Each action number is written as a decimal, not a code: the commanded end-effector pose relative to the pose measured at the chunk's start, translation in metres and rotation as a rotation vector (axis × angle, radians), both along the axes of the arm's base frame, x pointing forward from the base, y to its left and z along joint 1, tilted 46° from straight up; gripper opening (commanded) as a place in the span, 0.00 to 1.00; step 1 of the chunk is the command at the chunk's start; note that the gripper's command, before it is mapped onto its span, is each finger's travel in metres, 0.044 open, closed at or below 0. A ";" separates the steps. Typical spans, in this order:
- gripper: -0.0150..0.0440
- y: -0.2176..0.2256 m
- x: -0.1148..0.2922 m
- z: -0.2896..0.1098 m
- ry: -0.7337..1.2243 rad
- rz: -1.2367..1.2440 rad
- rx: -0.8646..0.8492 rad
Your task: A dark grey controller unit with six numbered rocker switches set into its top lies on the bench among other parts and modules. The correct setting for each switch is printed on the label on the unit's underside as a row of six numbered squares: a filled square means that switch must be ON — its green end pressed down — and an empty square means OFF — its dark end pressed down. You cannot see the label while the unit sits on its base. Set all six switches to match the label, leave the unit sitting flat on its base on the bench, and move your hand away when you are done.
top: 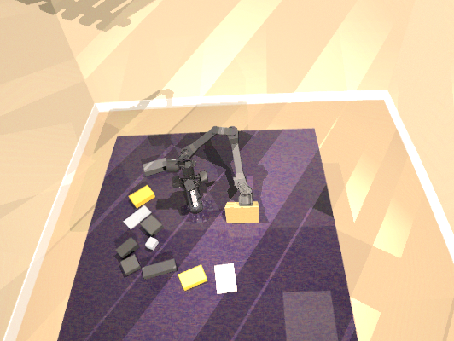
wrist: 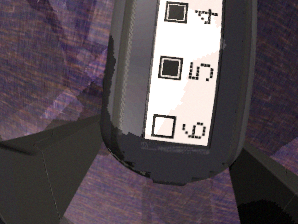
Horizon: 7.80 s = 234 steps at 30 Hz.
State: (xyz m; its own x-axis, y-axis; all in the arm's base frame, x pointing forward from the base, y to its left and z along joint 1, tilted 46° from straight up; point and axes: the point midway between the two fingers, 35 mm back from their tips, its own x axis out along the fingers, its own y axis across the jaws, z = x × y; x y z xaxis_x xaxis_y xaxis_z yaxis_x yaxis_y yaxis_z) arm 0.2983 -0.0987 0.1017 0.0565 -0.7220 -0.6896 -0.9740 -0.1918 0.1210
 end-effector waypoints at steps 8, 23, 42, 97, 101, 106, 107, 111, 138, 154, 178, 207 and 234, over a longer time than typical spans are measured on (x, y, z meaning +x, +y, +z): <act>0.83 -0.007 -0.003 -0.008 0.019 0.004 0.007; 0.83 -0.018 -0.002 -0.013 0.019 0.004 0.006; 0.83 -0.031 0.000 -0.021 0.019 0.004 0.005; 1.00 0.032 -0.014 -0.033 0.000 -0.003 -0.005; 0.87 0.033 -0.016 -0.031 -0.071 -0.043 0.002; 0.64 0.039 -0.024 -0.018 -0.582 -0.340 0.098; 0.60 0.040 -0.026 -0.015 -0.685 -0.403 0.127; 0.42 0.044 -0.034 -0.007 -1.059 -0.645 0.265; 0.25 0.048 -0.042 -0.001 -1.403 -0.903 0.445; 0.88 0.027 -0.011 0.018 -0.390 -0.226 0.059; 1.00 0.011 0.001 0.018 0.037 0.019 0.009; 1.00 -0.023 0.003 -0.015 0.035 0.019 0.006; 0.81 -0.026 0.002 -0.017 0.035 0.019 0.005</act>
State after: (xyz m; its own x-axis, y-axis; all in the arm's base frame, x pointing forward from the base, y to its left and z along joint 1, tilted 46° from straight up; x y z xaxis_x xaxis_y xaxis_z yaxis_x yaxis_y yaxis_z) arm 0.3009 -0.1258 0.0861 0.0484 -0.7210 -0.6913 -0.9666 -0.2083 0.1496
